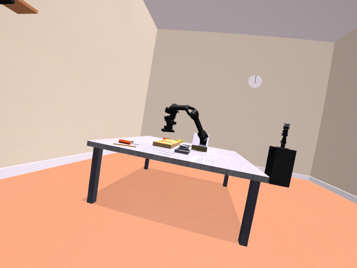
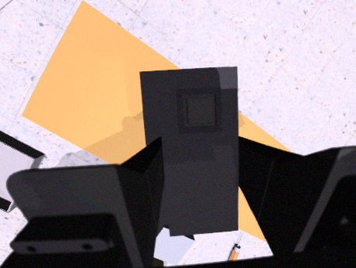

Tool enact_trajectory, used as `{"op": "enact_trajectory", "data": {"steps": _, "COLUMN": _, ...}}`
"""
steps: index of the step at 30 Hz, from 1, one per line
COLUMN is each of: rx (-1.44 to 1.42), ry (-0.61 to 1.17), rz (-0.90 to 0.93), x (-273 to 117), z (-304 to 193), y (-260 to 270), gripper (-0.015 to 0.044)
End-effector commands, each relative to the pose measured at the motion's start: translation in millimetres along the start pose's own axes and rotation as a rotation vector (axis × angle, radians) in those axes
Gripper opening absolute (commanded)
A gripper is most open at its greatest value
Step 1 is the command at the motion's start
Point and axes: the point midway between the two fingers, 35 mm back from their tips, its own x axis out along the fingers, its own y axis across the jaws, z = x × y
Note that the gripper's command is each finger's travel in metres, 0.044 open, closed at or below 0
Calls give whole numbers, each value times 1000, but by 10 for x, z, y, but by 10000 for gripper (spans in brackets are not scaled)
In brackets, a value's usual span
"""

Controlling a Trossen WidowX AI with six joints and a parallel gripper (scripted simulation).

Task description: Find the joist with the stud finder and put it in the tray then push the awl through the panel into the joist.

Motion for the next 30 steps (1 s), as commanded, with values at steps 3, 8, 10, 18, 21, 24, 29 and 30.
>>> {"op": "enact_trajectory", "data": {"steps": 3, "rx": -102, "ry": -8, "rz": 27, "x": 29, "z": 125, "y": 414, "gripper": 0}}
{"op": "enact_trajectory", "data": {"steps": 8, "rx": -185, "ry": -12, "rz": 50, "x": 58, "z": 199, "y": 746, "gripper": 0}}
{"op": "enact_trajectory", "data": {"steps": 10, "rx": -219, "ry": -14, "rz": 59, "x": 68, "z": 220, "y": 879, "gripper": 0}}
{"op": "enact_trajectory", "data": {"steps": 18, "rx": -351, "ry": -24, "rz": 100, "x": 100, "z": 252, "y": 1409, "gripper": 0}}
{"op": "enact_trajectory", "data": {"steps": 21, "rx": -401, "ry": -29, "rz": 117, "x": 107, "z": 243, "y": 1605, "gripper": 0}}
{"op": "enact_trajectory", "data": {"steps": 24, "rx": -450, "ry": -35, "rz": 134, "x": 112, "z": 224, "y": 1798, "gripper": 0}}
{"op": "enact_trajectory", "data": {"steps": 29, "rx": -532, "ry": -45, "rz": 165, "x": 113, "z": 170, "y": 2111, "gripper": 0}}
{"op": "enact_trajectory", "data": {"steps": 30, "rx": -548, "ry": -48, "rz": 171, "x": 112, "z": 155, "y": 2172, "gripper": 0}}
